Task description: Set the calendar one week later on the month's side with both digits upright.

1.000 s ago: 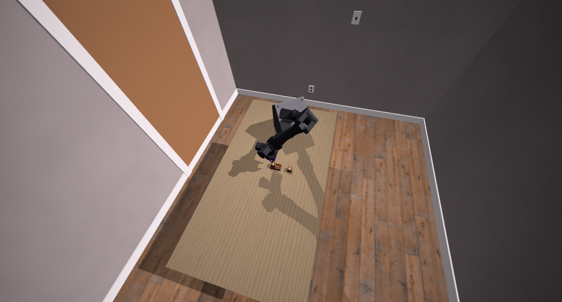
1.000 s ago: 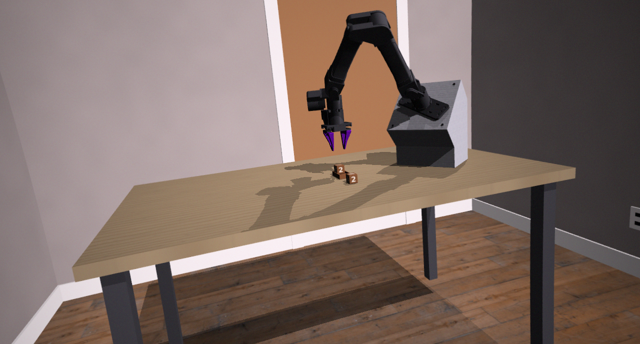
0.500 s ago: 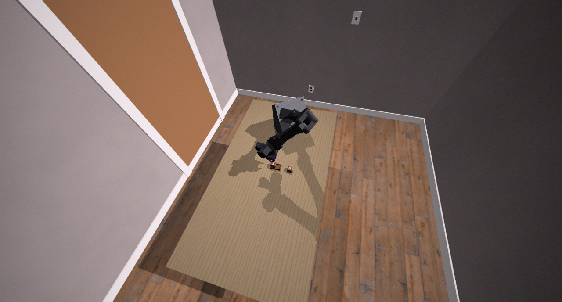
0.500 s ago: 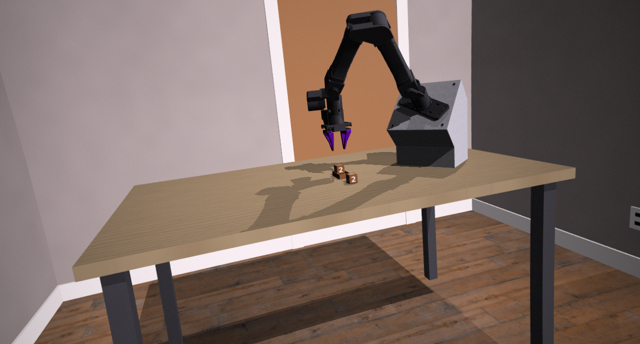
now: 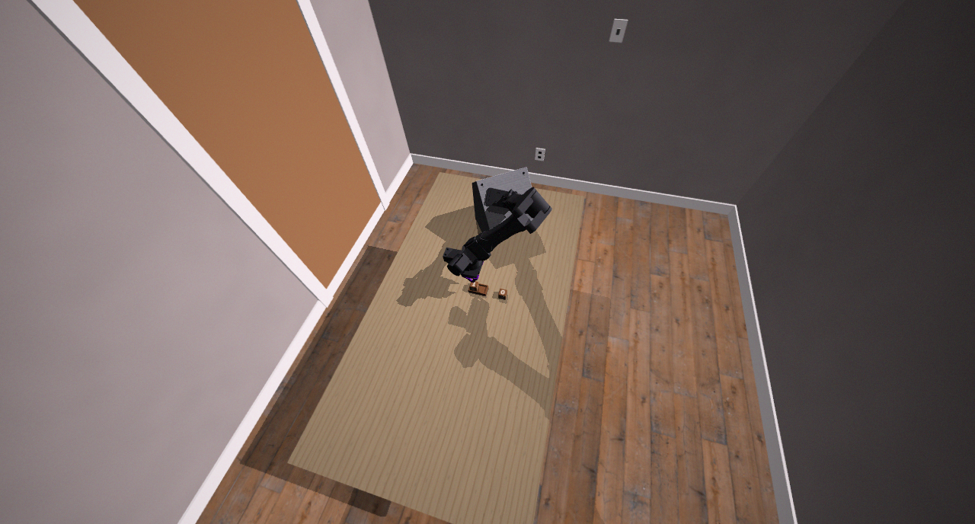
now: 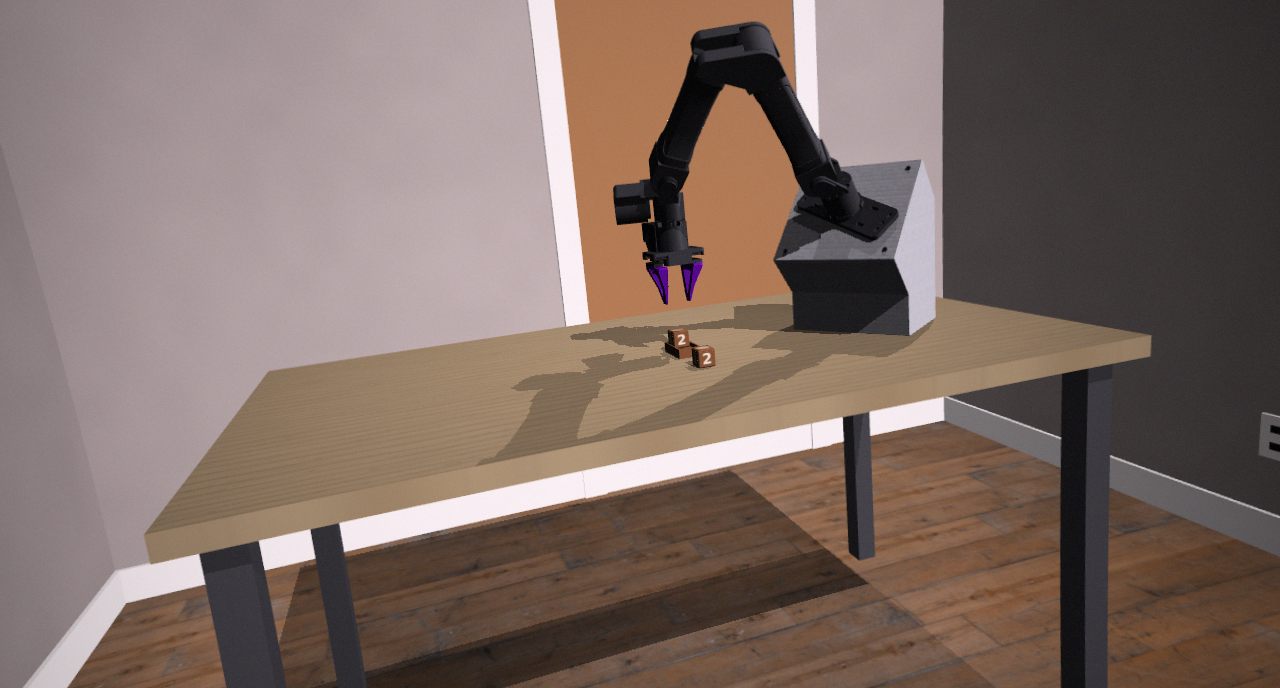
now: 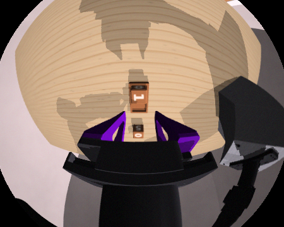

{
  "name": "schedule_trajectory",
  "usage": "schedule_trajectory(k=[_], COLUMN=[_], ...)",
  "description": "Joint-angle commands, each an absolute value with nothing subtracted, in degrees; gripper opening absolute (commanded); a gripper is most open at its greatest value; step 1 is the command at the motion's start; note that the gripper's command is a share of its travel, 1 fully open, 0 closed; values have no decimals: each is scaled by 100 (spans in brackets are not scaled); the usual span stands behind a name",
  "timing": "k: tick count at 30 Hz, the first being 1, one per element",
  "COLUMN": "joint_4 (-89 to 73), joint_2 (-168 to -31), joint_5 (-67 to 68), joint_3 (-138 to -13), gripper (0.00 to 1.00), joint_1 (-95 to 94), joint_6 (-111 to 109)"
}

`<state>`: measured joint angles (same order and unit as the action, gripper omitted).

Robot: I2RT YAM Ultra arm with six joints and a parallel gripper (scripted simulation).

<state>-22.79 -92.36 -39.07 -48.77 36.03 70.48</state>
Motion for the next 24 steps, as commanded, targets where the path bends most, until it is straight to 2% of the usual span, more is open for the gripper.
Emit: schedule_trajectory(k=[1,24], joint_4=[-2185,-1435], joint_2=[-9230,-9660], joint_5=[-3863,-3719], joint_3=[-4883,-4799], gripper=[47,47], joint_1=[3612,3278], joint_6=[7110,7494])
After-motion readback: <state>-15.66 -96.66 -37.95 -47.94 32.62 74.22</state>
